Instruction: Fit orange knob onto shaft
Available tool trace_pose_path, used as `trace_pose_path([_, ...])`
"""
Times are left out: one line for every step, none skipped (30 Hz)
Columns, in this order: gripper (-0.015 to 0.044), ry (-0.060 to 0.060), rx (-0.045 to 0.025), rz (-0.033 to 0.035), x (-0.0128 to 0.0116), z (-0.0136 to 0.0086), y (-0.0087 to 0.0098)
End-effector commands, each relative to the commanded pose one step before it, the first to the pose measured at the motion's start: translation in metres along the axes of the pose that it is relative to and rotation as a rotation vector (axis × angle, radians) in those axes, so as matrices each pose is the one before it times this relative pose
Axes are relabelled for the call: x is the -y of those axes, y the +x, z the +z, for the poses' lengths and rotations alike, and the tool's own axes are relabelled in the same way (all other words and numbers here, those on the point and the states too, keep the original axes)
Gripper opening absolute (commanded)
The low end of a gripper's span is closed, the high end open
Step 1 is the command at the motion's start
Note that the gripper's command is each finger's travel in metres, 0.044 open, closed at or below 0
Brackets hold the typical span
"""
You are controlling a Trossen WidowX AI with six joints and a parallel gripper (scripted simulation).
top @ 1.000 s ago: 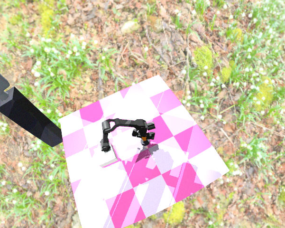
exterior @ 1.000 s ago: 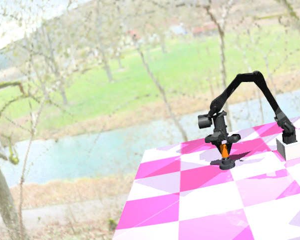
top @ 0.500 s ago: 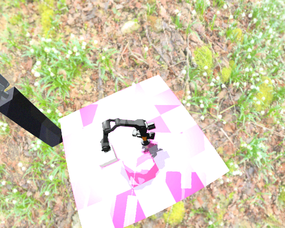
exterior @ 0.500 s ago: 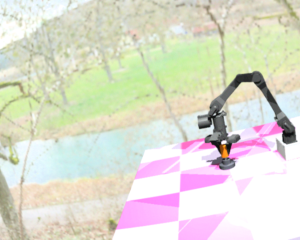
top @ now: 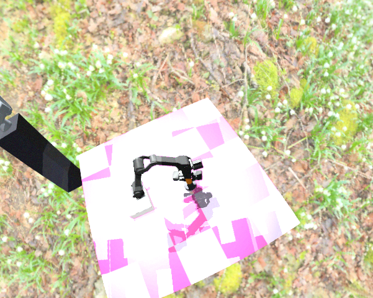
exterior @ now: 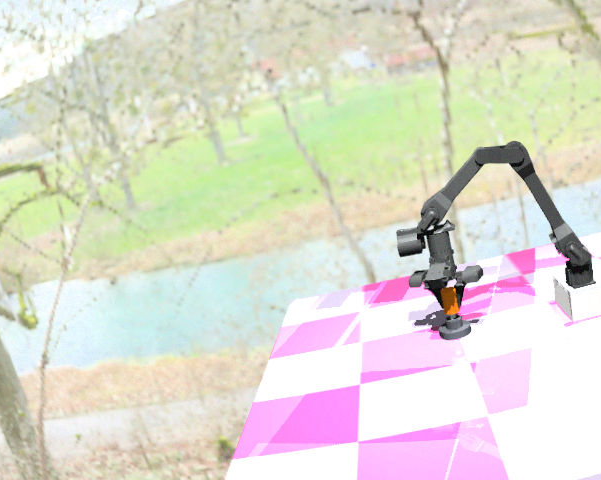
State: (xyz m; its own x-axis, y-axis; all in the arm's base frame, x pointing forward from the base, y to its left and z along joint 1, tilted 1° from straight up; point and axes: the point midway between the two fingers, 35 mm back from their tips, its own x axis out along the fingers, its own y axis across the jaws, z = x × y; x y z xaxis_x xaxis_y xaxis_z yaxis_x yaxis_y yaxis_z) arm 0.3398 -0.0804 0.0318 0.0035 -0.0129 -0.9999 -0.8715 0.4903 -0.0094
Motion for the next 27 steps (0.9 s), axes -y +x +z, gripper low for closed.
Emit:
trace_pose_path([0.0,-0.0098,0.00092,-0.01043,-0.00138,-0.00069,-0.00247])
trace_pose_path([0.0,0.0,0.0,0.00001,-0.00018,-0.00004,0.00009])
trace_pose_path([0.0,0.0,0.0,0.0,0.00011,0.00003,0.00217])
trace_pose_path([0.0,0.0,0.0,0.00001,-0.00003,-0.00001,0.00166])
trace_pose_path([0.0,0.0,0.0,-0.00002,0.00029,0.00008,0.00132])
trace_pose_path([0.0,0.0,0.0,0.0,0.0,0.0,-0.0004])
trace_pose_path([0.0,0.0,0.0,0.0,0.0,0.0,0.0])
trace_pose_path([0.0,0.0,0.0,0.0,0.0,0.0,0.0])
trace_pose_path([0.0,0.0,0.0,0.0,0.0,0.0,0.0])
trace_pose_path([0.0,0.0,0.0,0.0,0.0,0.0,0.0])
trace_pose_path([0.0,0.0,0.0,-0.00001,0.00007,0.00002,-0.00087])
trace_pose_path([0.0,0.0,0.00001,-0.00002,0.00025,0.00006,-0.00086])
trace_pose_path([0.0,0.0,0.00001,-0.00002,0.00029,0.00008,-0.00064])
trace_pose_path([0.0,0.0,0.00001,-0.00002,0.0003,0.00008,-0.00054])
trace_pose_path([0.0,0.0,0.00001,-0.00003,0.00033,0.00009,-0.00052])
trace_pose_path([0.0,0.0,0.00001,-0.00003,0.00034,0.00009,-0.00055])
trace_pose_path([0.0,-0.0089,0.0,0.0,0.00006,0.00002,-0.00012])
trace_pose_path([0.0,-0.0168,0.0,0.0,0.00006,0.00002,-0.00016])
trace_pose_path([0.0,-0.0283,0.0,0.0,0.00008,0.00002,-0.00022])
trace_pose_path([0.0,-0.0323,0.0,-0.00001,0.00017,0.00003,-0.0003])
trace_pose_path([0.0,-0.0386,0.0,-0.00002,0.00034,0.00005,-0.00037])
trace_pose_path([0.0,-0.0435,0.0,-0.00004,0.0006,0.00007,-0.00041])
trace_pose_path([0.0,-0.0307,0.0,-0.00005,0.0007,0.00005,-0.0003])
trace_pose_path([0.0,-0.0104,0.0,-0.00004,0.00061,0.00003,0.00003])
trace_pose_path([0.0,0.0,0.0,-0.00004,0.00052,0.00003,0.00031])
trace_pose_path([0.0,0.0,0.0,-0.00007,0.00088,0.00005,0.00028])
trace_pose_path([0.0,0.0,0.0,-0.00006,0.00079,0.00003,0.00023])
